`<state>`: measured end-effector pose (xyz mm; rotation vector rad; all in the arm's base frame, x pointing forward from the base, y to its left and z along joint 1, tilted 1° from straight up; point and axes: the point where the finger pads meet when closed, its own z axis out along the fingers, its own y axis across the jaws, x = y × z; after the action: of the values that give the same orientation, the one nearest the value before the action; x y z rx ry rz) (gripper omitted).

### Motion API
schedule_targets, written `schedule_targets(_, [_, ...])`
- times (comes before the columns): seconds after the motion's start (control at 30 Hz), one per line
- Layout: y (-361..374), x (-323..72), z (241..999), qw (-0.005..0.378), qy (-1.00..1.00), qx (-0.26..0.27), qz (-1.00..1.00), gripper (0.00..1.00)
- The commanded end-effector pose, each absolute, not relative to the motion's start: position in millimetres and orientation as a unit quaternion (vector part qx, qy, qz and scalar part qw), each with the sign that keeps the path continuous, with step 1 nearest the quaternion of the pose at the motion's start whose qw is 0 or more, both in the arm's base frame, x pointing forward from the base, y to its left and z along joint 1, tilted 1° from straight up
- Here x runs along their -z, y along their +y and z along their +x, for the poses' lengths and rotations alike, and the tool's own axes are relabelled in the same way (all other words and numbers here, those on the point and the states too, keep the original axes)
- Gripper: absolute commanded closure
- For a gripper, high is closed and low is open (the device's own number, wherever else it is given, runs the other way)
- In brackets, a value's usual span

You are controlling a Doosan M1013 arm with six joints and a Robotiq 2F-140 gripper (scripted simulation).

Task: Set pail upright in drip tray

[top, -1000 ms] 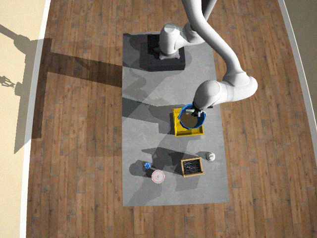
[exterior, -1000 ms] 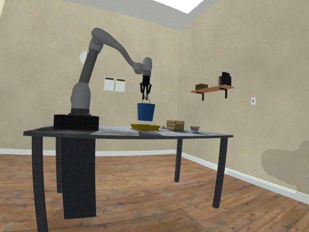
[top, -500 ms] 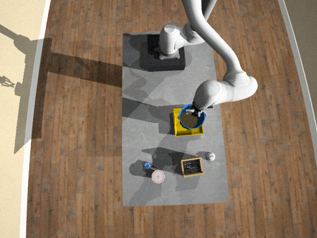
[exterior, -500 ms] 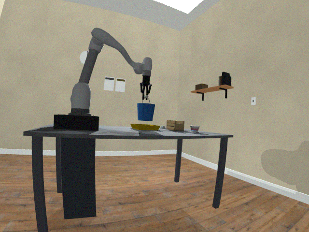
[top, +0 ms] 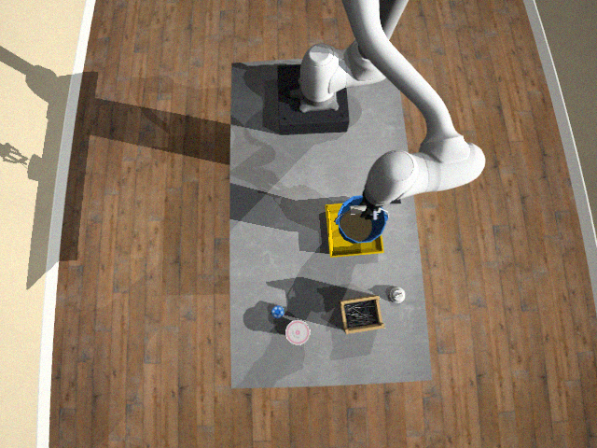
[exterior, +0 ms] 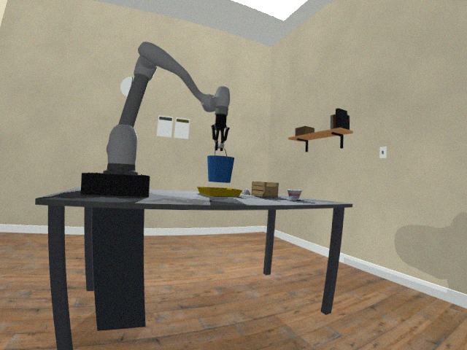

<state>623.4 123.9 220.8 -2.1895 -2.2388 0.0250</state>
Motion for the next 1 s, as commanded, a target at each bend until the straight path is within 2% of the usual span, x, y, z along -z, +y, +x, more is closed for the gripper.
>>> schedule_targets(0.0, [126.9,-224.9,625.0,0.004,-0.714,-0.003,-0.7,0.9])
schedule_targets(0.97, [127.0,-210.9,624.0,0.005,-0.714,-0.005,-0.7,0.9])
